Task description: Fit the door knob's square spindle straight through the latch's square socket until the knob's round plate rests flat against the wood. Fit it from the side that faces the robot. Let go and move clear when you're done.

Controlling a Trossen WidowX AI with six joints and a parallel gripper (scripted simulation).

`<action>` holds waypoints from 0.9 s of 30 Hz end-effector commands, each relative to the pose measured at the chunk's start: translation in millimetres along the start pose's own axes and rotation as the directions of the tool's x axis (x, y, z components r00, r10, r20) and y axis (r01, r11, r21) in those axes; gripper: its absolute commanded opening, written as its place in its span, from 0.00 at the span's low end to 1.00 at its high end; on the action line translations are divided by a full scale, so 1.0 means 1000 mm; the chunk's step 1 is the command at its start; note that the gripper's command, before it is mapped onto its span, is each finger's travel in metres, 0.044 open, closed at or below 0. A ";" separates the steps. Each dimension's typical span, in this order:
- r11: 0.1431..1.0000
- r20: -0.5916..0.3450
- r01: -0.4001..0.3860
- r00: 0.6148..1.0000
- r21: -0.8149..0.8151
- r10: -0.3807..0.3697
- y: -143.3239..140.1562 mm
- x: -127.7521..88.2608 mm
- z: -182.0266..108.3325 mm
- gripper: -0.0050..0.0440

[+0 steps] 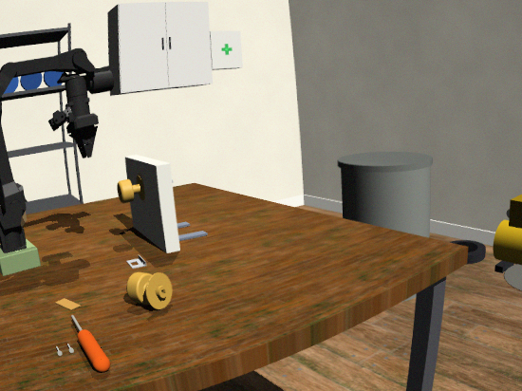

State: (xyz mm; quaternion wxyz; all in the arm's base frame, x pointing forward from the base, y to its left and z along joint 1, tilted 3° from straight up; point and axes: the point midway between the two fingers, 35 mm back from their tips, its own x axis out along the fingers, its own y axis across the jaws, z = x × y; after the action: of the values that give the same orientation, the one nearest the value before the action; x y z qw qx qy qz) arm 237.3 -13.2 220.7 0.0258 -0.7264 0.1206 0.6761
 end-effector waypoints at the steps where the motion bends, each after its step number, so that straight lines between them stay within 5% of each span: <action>1: 1.000 0.002 0.005 1.000 -0.006 -0.005 -0.001 0.000 0.001 1.00; 27: 1.000 0.000 0.000 1.000 0.000 0.000 0.000 0.000 0.000 1.00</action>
State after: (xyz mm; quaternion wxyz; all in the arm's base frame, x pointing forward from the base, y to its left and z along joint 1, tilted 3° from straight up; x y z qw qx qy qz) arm 237.3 -13.2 220.7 0.0258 -0.7264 0.1205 0.6761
